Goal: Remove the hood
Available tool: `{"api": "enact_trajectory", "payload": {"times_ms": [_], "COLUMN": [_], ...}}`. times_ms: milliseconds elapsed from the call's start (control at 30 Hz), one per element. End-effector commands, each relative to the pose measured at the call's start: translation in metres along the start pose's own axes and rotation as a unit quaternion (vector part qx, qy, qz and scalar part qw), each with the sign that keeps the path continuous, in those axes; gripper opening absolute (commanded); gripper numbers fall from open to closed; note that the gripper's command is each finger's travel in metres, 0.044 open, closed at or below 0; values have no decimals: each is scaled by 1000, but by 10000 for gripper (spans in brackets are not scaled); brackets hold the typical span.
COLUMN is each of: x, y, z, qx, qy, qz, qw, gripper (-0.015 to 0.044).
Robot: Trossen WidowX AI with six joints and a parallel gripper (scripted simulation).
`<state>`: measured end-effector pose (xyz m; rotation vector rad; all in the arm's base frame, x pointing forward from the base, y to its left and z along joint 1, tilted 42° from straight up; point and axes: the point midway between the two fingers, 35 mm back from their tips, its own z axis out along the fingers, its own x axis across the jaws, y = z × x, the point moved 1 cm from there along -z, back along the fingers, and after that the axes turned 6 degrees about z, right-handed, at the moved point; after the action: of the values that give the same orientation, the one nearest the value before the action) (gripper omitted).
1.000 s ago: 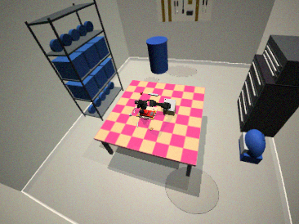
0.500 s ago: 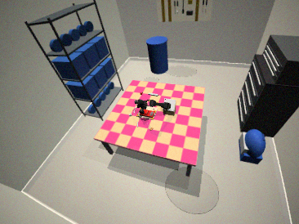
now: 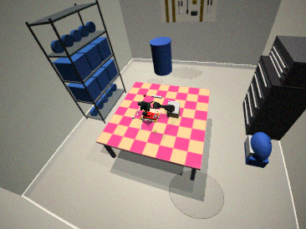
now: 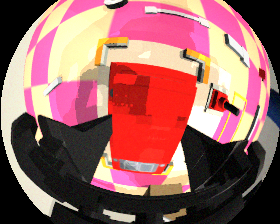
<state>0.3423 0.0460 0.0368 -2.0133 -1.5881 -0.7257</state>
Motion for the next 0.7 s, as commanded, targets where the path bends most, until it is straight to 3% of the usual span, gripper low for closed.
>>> {"api": "enact_trajectory", "payload": {"times_ms": [0, 667], "x": [2, 2], "y": [2, 1], "z": [-7, -19], "qx": [-5, -5], "qy": [1, 1], "qz": [-5, -4], "qw": [1000, 1000], "gripper": [0, 0]}}
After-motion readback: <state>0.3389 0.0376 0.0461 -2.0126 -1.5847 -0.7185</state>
